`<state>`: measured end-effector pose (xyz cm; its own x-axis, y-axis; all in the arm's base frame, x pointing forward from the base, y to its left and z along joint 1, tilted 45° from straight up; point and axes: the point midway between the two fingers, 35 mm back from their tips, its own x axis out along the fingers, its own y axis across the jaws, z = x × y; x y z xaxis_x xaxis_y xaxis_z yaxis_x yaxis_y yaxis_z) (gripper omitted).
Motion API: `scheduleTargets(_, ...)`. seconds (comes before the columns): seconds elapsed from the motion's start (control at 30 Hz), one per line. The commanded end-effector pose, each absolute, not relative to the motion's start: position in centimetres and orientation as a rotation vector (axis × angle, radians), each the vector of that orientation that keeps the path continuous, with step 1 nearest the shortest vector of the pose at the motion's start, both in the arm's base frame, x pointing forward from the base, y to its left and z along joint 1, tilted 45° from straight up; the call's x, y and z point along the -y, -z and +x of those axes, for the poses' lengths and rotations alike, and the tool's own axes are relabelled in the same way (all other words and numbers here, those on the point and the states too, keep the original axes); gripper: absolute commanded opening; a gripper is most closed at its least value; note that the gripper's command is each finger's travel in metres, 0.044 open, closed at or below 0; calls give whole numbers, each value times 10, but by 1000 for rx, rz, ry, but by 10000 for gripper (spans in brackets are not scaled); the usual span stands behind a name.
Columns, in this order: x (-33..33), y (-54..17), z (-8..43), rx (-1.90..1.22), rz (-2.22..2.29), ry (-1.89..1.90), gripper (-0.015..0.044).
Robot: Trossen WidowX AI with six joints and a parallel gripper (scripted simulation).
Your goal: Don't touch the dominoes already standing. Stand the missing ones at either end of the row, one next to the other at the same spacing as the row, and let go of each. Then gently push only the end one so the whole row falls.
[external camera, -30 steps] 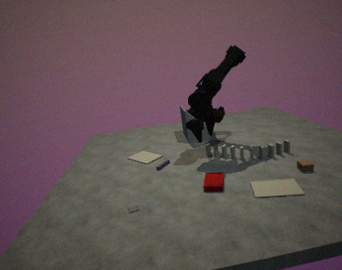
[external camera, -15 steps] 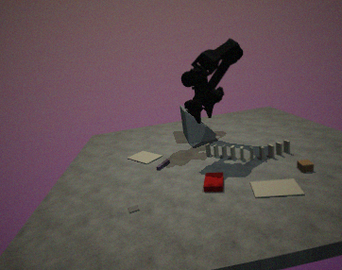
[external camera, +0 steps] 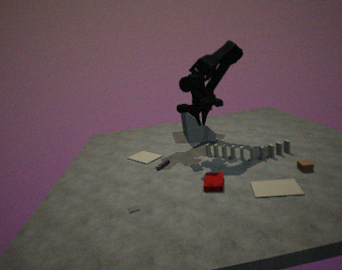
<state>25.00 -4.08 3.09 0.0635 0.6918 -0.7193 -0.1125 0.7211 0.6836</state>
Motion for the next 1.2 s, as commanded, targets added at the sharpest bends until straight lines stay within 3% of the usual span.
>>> scheduleTargets(0.0,24,6,232,-1648,1184,-46,0)
scheduleTargets(1.17,23,7,231,-1653,1203,-25,0)
